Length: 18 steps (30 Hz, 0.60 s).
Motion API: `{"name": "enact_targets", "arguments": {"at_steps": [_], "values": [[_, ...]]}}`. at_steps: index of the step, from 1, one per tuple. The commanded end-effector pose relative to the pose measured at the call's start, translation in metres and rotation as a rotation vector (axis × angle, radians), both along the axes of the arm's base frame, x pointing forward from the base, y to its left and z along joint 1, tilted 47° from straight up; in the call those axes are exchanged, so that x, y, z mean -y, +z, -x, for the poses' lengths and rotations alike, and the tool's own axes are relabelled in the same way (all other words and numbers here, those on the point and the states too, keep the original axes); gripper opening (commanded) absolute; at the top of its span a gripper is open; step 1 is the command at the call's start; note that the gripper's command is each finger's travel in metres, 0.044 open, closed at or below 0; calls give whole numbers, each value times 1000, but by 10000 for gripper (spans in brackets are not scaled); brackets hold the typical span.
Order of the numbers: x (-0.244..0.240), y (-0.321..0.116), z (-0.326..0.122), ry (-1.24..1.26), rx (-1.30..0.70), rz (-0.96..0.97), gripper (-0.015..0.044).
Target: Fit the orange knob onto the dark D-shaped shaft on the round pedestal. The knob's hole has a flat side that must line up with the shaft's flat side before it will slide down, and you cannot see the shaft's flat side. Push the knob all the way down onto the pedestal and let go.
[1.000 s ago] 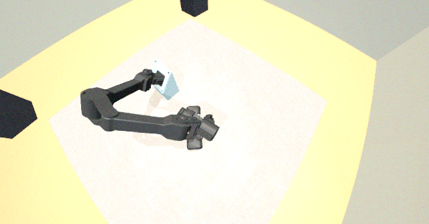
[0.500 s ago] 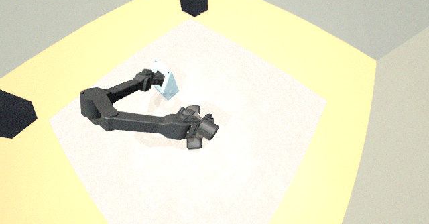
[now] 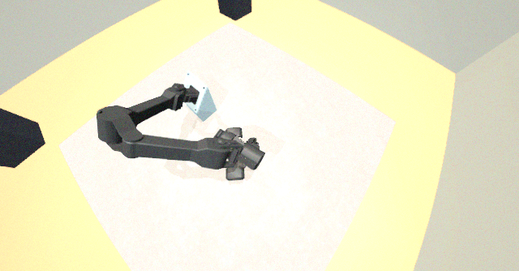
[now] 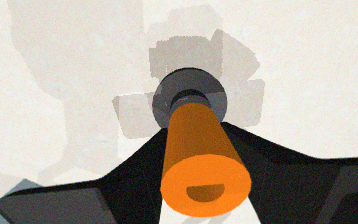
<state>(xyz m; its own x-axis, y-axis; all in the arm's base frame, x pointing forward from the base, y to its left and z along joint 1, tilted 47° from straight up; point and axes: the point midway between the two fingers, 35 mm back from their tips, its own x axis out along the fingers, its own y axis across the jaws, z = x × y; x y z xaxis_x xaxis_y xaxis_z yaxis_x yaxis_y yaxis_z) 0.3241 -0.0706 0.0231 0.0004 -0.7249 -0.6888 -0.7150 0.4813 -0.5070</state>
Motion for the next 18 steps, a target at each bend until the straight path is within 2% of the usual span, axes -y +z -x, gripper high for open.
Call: {"name": "enact_targets", "arguments": {"at_steps": [1,18], "values": [[0,0,2,2,-7,-1,0],[-2,4,2,2,-7,-2,0]]}}
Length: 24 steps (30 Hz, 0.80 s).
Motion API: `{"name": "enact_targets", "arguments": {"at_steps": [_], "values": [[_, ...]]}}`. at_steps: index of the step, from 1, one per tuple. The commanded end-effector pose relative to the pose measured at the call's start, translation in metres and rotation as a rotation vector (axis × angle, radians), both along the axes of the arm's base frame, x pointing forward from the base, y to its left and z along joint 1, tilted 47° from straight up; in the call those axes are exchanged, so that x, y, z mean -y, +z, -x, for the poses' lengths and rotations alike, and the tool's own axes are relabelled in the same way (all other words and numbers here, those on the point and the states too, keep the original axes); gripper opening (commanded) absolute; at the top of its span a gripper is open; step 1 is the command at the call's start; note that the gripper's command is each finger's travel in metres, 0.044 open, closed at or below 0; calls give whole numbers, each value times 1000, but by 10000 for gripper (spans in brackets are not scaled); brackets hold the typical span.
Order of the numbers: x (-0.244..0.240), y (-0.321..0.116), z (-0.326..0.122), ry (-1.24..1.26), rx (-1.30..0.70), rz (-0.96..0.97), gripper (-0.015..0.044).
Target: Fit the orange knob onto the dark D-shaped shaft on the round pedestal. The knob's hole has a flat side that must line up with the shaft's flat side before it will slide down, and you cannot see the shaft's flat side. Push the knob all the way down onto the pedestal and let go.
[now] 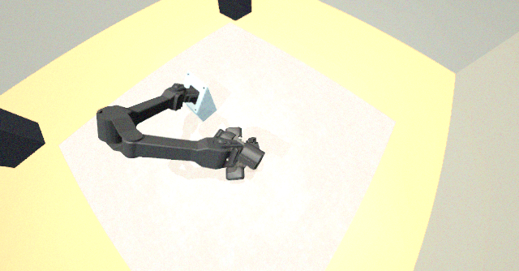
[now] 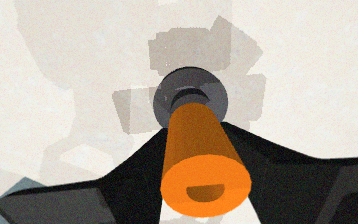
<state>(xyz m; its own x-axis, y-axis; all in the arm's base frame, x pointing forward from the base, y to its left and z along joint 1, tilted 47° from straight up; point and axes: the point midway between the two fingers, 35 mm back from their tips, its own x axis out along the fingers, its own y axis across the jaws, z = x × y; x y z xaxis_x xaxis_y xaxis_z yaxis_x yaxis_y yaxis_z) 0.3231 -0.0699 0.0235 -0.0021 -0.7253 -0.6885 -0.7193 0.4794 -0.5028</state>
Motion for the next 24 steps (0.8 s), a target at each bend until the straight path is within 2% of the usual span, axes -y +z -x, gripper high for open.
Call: {"name": "enact_targets", "arguments": {"at_steps": [1,24], "values": [[-2,4,2,0,-1,-2,0],[0,6,-4,36,-39,-2,0]]}}
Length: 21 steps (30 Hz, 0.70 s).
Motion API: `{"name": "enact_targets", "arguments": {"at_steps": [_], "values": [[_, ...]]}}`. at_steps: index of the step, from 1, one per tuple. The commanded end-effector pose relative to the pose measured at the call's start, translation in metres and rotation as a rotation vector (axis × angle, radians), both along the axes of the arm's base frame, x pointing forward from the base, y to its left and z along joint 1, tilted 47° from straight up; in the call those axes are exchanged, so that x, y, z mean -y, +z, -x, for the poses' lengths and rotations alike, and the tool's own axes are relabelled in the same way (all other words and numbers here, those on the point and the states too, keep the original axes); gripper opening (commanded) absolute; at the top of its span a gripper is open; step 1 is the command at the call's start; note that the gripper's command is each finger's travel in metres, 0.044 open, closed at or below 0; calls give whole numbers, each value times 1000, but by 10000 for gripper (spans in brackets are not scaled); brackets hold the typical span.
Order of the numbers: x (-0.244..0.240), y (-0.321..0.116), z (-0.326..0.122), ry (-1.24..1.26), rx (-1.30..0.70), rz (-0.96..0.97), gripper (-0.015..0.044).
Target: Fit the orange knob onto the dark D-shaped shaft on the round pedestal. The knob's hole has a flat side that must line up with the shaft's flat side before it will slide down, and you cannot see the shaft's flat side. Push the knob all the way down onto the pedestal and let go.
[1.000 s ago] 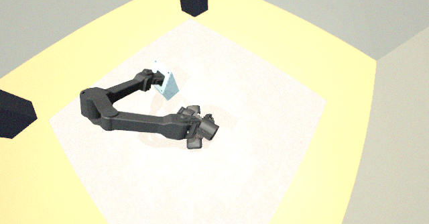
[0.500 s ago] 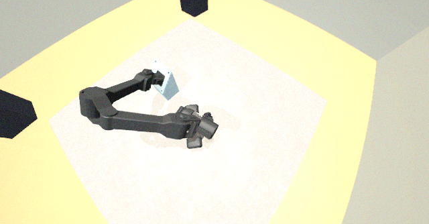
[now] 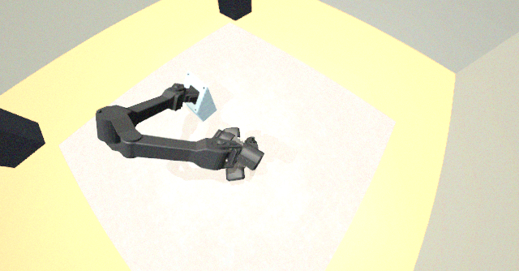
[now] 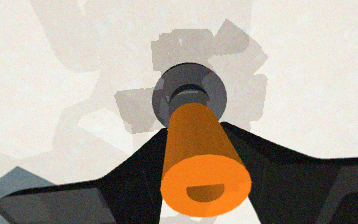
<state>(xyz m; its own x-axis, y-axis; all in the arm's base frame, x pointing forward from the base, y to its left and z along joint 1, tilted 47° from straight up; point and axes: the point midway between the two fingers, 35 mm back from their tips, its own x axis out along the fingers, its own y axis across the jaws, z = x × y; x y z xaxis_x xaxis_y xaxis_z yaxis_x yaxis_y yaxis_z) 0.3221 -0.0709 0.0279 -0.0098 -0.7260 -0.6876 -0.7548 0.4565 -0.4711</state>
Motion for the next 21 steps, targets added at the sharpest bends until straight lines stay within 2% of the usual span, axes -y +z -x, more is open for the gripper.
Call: {"name": "enact_targets", "arguments": {"at_steps": [1,21], "values": [[-1,2,-5,5,5,-3,0],[-4,-2,-7,5,5,-3,0]]}}
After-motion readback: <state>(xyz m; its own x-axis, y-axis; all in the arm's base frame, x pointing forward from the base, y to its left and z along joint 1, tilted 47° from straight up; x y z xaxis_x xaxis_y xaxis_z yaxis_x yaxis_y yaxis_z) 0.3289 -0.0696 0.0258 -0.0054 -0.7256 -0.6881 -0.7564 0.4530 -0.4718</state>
